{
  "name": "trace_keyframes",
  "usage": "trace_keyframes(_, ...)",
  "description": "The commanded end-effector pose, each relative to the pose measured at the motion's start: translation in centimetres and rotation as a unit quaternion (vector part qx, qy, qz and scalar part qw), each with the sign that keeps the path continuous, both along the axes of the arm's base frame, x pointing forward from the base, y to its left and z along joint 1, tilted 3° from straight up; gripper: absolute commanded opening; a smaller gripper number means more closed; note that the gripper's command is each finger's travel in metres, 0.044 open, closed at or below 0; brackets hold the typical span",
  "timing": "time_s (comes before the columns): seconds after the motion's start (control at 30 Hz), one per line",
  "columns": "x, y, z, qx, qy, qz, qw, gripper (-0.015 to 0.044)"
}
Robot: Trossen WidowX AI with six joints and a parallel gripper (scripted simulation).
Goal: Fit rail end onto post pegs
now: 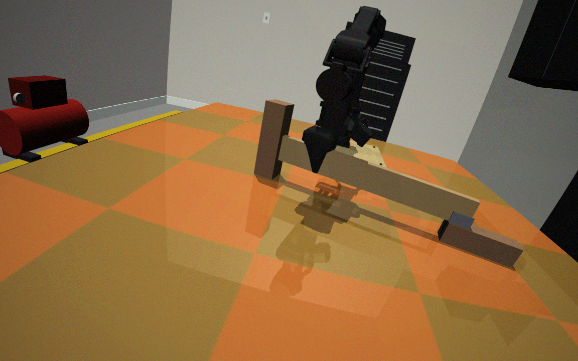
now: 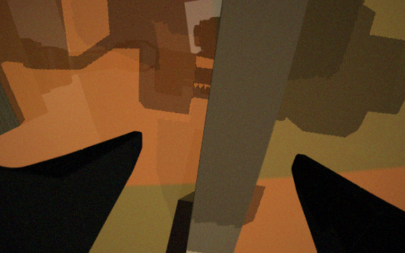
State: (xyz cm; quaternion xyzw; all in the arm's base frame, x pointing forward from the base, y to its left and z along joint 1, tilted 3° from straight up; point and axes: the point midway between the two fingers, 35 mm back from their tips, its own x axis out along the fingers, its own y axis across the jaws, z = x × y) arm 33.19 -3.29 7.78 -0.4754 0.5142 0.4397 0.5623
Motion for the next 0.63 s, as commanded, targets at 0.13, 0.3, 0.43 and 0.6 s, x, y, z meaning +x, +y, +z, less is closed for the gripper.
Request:
trace_keyframes(0.13,0.2,2.3,2.4,-0.002,-0.001,-0.001,1.0,0.044)
trace_keyframes(0.3,0.2,3.0,3.0,-0.002,-0.002,-0.001,1.0,0.044)
trace_keyframes(0.43,0.2,3.0,3.0,-0.002,-0.002,-0.001,1.0,0.044)
trace_keyframes(0.6,0.2,3.0,3.0,-0.002,-0.002,-0.001,1.0,0.044)
